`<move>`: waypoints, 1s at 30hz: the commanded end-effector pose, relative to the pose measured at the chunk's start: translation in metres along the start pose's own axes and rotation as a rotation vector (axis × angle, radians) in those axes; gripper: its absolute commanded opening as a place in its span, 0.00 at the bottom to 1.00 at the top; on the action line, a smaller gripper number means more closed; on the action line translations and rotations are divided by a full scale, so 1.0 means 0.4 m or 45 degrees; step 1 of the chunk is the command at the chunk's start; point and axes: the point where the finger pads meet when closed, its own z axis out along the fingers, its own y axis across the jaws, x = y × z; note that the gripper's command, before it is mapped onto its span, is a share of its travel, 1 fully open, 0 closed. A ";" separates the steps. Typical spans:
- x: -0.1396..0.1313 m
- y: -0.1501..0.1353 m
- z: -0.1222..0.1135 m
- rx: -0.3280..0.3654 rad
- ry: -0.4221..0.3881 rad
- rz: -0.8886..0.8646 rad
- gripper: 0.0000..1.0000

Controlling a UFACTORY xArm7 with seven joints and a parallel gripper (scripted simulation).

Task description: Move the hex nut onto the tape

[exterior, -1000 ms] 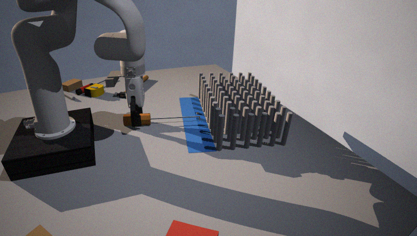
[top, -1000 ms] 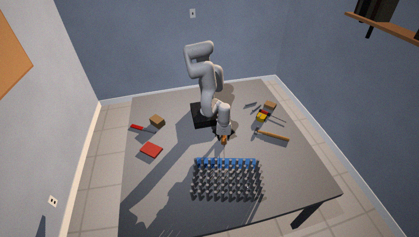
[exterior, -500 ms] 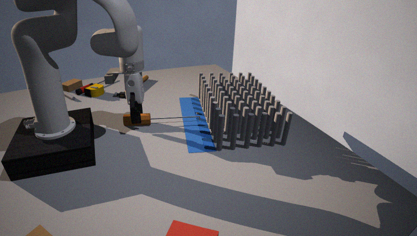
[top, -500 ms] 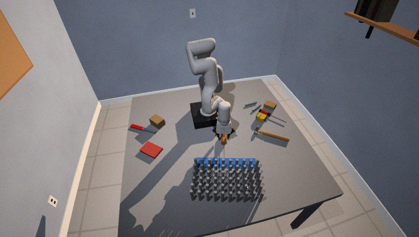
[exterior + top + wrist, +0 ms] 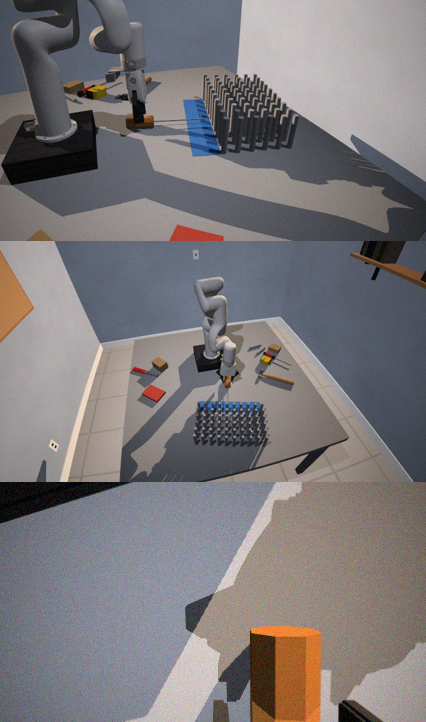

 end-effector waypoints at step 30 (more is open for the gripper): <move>-0.008 -0.006 -0.189 -0.052 0.055 -0.004 0.65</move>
